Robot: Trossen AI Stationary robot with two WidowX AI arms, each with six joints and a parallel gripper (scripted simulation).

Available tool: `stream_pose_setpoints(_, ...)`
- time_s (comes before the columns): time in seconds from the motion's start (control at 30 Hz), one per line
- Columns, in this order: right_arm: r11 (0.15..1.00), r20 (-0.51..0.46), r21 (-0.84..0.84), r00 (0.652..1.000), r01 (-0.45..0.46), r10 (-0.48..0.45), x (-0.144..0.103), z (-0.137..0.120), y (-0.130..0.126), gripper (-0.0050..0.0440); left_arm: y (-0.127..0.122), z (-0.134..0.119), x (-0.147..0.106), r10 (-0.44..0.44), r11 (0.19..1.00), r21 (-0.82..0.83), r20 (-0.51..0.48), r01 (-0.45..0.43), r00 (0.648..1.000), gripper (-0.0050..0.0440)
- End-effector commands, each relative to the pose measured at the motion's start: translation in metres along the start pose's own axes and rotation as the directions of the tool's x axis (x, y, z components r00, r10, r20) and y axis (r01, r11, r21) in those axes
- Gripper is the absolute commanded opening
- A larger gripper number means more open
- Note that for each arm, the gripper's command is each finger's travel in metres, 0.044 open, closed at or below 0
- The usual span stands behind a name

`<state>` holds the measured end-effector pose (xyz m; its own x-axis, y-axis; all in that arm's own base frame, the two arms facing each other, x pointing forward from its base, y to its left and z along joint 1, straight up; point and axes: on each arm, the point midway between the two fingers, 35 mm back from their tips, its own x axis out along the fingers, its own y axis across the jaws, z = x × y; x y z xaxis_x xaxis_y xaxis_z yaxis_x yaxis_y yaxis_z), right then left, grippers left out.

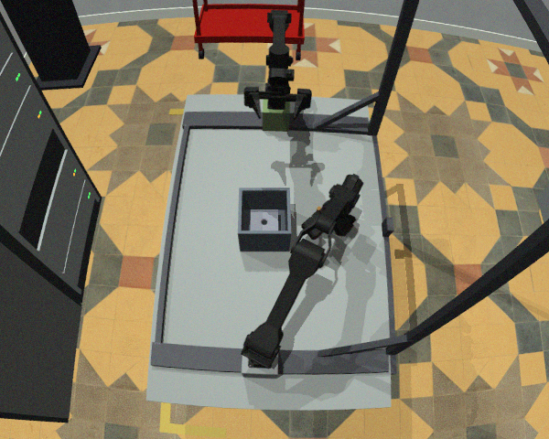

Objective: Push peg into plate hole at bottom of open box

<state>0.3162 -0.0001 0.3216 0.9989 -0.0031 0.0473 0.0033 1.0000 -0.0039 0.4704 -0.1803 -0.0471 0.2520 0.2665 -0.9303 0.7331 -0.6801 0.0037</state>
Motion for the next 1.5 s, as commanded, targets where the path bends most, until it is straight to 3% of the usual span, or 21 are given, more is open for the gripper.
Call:
stream_pose_setpoints(0.0, 1.0, 0.007, -0.004, 1.0, 0.0, 0.0, -0.001, 0.003, 0.0, 0.044, 0.001, -0.001, 0.002, 0.012, 1.0, 0.001, -0.002, -0.012, 1.0, 0.0064)
stream_pose_setpoints(0.33, 1.0, 0.007, -0.004, 1.0, 0.0, 0.0, -0.001, 0.003, 0.0, 0.044, 0.003, 0.003, 0.013, 0.021, 1.0, 0.003, 0.002, -0.021, 1.0, 0.0064)
stream_pose_setpoints(0.43, 1.0, 0.007, -0.004, 1.0, 0.0, 0.0, -0.001, 0.003, 0.0, 0.044, 0.01, -0.004, 0.0, 0.05, 0.999, -0.009, -0.01, -0.05, 0.999, 0.0064)
stream_pose_setpoints(0.57, 1.0, 0.007, -0.004, 1.0, 0.0, 0.0, -0.001, 0.003, 0.0, 0.044, 0.002, 0.004, 0.014, 0.018, 1.0, 0.005, 0.003, -0.018, 1.0, 0.0064)
stream_pose_setpoints(0.9, 1.0, 0.007, -0.004, 1.0, 0.0, 0.0, -0.001, 0.003, 0.0, 0.044, 0.002, 0.005, 0.018, 0.019, 1.0, 0.004, 0.002, -0.019, 1.0, 0.0064)
stream_pose_setpoints(1.07, 1.0, 0.007, -0.004, 1.0, 0.0, 0.0, -0.001, 0.003, 0.0, 0.044, 0.008, -0.001, 0.008, 0.043, 0.999, -0.008, -0.007, -0.043, 0.999, 0.0064)
stream_pose_setpoints(1.1, 1.0, 0.007, -0.004, 1.0, 0.0, 0.0, -0.001, 0.003, 0.0, 0.044, 0.002, 0.005, 0.019, 0.02, 1.0, 0.004, 0.002, -0.02, 1.0, 0.0064)
stream_pose_setpoints(1.23, 1.0, 0.007, -0.004, 1.0, 0.0, 0.0, -0.001, 0.003, 0.0, 0.044, 0.001, 0.006, 0.021, 0.018, 1.0, 0.006, 0.003, -0.018, 1.0, 0.0064)
stream_pose_setpoints(1.27, 1.0, 0.007, -0.004, 1.0, 0.0, 0.0, -0.001, 0.003, 0.0, 0.044, 0.011, -0.004, 0.003, 0.058, 0.998, -0.015, -0.013, -0.058, 0.998, 0.0126)
stream_pose_setpoints(1.47, 1.0, 0.007, -0.004, 1.0, 0.0, 0.0, -0.001, 0.003, 0.0, 0.044, 0.011, -0.004, 0.003, 0.058, 0.998, -0.015, -0.013, -0.058, 0.998, 0.0126)
